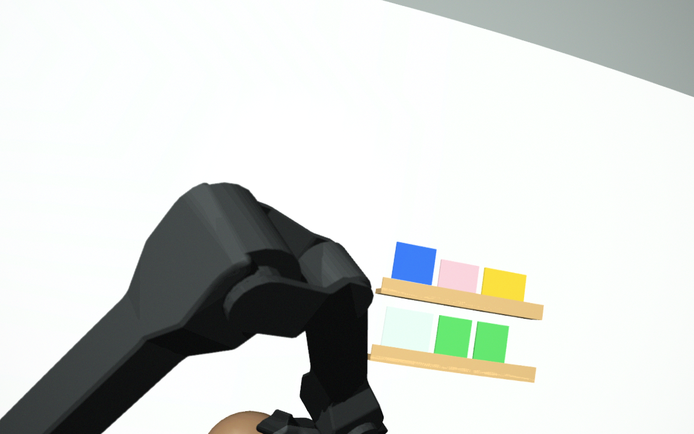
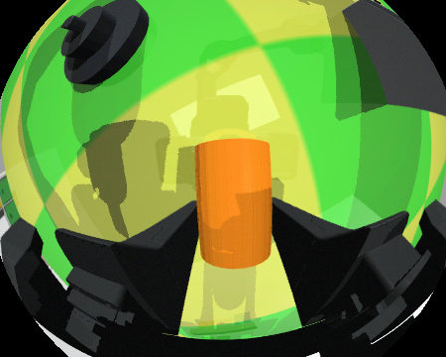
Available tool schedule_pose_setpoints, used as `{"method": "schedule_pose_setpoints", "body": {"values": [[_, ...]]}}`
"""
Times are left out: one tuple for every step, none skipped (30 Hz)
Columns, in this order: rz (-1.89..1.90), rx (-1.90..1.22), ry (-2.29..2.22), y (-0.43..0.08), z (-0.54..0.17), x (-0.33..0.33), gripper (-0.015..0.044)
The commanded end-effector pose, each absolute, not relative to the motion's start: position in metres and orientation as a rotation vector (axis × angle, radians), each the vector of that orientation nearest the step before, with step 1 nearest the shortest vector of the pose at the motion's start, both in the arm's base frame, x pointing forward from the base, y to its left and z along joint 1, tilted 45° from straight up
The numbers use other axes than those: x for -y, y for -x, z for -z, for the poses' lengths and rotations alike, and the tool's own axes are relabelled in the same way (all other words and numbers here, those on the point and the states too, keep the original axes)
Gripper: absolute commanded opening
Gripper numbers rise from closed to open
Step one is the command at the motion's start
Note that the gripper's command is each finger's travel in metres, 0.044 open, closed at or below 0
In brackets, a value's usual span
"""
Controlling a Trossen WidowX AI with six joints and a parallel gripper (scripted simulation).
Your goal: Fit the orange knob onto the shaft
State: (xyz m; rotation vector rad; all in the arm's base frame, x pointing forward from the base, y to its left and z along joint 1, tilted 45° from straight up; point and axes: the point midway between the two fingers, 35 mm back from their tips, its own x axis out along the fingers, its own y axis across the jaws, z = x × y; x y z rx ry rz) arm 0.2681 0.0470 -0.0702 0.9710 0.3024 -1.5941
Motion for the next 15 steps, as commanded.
{"method": "schedule_pose_setpoints", "body": {"values": [[1.565,-0.353,-1.016,-0.264,0.067,-0.045,0.0179],[1.557,-0.365,-1.03,-0.264,0.066,-0.045,0.0179],[1.549,-0.377,-1.043,-0.264,0.065,-0.044,0.0179],[1.541,-0.389,-1.057,-0.263,0.064,-0.044,0.0179],[1.533,-0.401,-1.071,-0.263,0.063,-0.043,0.0179],[1.525,-0.413,-1.085,-0.262,0.062,-0.043,0.0179],[1.516,-0.425,-1.099,-0.262,0.061,-0.042,0.0179],[1.508,-0.437,-1.112,-0.261,0.06,-0.042,0.0179],[1.499,-0.449,-1.126,-0.261,0.06,-0.041,0.0179],[1.49,-0.461,-1.14,-0.26,0.059,-0.04,0.0179],[1.482,-0.473,-1.153,-0.26,0.058,-0.04,0.0179],[1.473,-0.485,-1.167,-0.26,0.057,-0.039,0.0179],[1.464,-0.497,-1.18,-0.259,0.056,-0.039,0.0179],[1.455,-0.509,-1.194,-0.259,0.055,-0.038,0.0179],[1.446,-0.52,-1.207,-0.258,0.055,-0.037,0.0179]]}}
